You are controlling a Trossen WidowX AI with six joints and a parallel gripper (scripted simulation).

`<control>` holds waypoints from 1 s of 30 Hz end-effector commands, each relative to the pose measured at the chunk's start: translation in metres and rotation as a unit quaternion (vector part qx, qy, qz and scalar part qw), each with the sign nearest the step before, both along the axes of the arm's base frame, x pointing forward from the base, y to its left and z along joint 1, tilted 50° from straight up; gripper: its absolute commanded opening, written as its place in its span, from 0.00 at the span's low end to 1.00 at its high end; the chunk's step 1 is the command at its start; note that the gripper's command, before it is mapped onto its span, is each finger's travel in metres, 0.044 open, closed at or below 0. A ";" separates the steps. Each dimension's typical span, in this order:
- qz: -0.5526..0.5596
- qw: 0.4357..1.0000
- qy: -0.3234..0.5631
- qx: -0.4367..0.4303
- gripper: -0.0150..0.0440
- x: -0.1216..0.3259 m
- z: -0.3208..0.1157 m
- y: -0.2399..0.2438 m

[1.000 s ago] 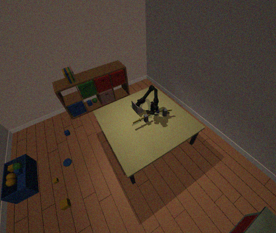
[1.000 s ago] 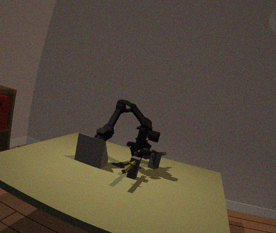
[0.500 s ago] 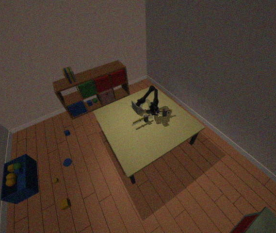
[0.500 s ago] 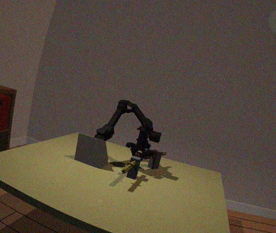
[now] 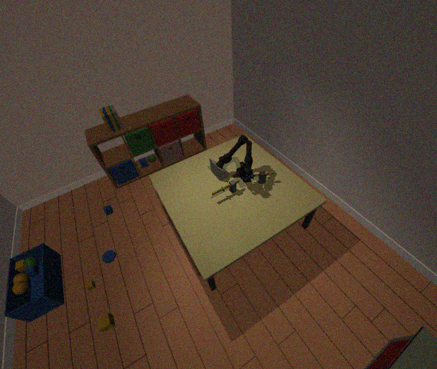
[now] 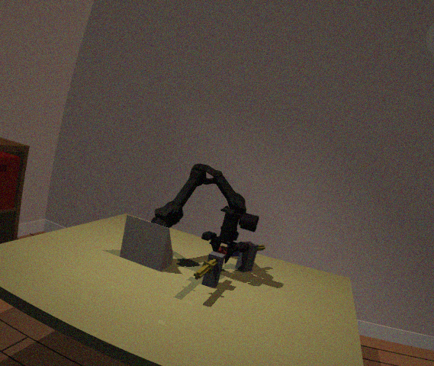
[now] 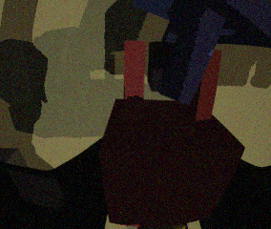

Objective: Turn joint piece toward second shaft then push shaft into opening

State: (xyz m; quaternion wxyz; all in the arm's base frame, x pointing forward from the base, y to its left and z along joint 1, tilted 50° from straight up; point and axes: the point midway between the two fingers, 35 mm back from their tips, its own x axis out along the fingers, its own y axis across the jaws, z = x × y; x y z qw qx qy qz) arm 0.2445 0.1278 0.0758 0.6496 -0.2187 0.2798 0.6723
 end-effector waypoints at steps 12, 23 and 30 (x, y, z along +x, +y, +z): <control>0.046 0.997 -0.053 0.013 0.25 0.007 -0.001 0.001; 0.044 0.998 -0.050 0.012 0.25 0.006 -0.001 0.001; 0.044 0.998 -0.050 0.012 0.48 0.006 -0.001 0.001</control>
